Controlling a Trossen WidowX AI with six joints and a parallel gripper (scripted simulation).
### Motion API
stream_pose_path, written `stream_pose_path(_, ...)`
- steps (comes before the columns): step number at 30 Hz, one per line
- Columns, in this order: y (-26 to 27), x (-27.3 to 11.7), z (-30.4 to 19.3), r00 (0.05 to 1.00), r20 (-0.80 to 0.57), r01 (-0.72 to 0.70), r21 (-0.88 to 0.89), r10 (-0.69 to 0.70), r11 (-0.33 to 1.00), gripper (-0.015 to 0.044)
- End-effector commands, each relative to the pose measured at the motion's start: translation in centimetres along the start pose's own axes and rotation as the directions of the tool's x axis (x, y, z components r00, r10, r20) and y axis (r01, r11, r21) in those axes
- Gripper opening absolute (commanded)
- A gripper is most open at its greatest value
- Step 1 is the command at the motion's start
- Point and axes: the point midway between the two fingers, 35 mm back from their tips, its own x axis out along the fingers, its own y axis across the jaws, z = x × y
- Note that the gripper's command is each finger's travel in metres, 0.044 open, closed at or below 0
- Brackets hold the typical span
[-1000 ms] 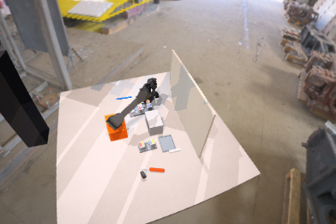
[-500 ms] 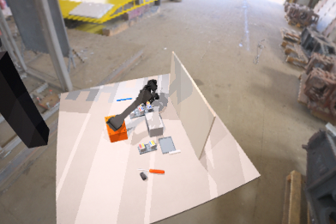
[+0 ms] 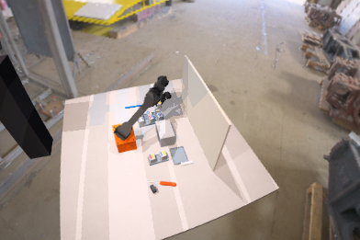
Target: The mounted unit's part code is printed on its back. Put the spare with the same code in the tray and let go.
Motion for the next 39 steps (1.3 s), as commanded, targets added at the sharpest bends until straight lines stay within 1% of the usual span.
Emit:
stream_pose_path(1, 0.1, -1.1, 0.1, 1.000, 0.001, -0.002, -0.001, 0.002, 1.000, 0.0000)
stream_pose_path(7, 0.8, -6.2, -0.1, 1.000, 0.000, -0.013, 0.000, 0.013, 1.000, 0.0000)
stream_pose_path(9, 1.0, -7.3, -0.3, 1.000, -0.001, -0.015, 0.000, 0.015, 1.000, 0.0000)
stream_pose_path(14, 1.0, -7.4, -0.3, 1.000, -0.001, -0.016, 0.001, 0.016, 1.000, 0.0000)
stream_pose_path(18, 0.5, -7.6, -1.4, 1.000, 0.010, -0.024, 0.026, 0.024, 0.999, 0.0000)
stream_pose_path(23, -0.9, -8.1, -4.2, 0.999, 0.031, -0.034, 0.057, 0.033, 0.998, 0.0000)
stream_pose_path(33, -3.3, -8.7, -10.6, 0.996, 0.078, -0.051, 0.045, 0.047, 0.998, 0.0000)
stream_pose_path(39, -4.6, -8.9, -15.0, 0.996, 0.082, -0.038, 0.035, 0.035, 0.999, 0.0000)
